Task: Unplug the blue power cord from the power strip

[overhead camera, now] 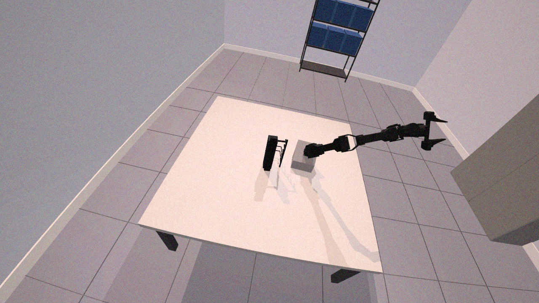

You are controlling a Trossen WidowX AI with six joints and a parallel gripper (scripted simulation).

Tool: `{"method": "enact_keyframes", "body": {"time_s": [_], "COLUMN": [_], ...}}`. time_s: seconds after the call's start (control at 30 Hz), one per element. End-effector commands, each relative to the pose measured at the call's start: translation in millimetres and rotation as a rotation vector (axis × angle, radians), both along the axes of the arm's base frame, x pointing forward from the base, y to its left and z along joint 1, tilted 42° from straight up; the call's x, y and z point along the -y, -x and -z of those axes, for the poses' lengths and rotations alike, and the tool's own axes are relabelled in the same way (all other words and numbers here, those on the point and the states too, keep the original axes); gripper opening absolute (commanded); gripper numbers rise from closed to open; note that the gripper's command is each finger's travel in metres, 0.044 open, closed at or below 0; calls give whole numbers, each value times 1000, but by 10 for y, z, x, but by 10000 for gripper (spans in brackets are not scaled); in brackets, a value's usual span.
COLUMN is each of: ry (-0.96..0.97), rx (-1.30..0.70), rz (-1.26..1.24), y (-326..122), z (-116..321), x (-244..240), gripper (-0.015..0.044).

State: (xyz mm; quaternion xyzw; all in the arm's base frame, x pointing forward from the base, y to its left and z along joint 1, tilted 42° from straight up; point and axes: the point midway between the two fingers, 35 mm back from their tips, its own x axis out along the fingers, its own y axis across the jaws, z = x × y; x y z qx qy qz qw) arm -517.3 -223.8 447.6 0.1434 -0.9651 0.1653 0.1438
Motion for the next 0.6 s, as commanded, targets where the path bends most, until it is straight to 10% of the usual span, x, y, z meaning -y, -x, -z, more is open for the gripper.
{"method": "enact_keyframes", "body": {"time_s": [0.0, 0.27, 0.57], "ry": [4, 168, 320], "rx": [5, 281, 693], "rz": [-8, -333, -633], "y": [-6, -457, -1438], "z": [13, 590, 1289], "x": [26, 1126, 2241], "gripper": [374, 164, 160]}}
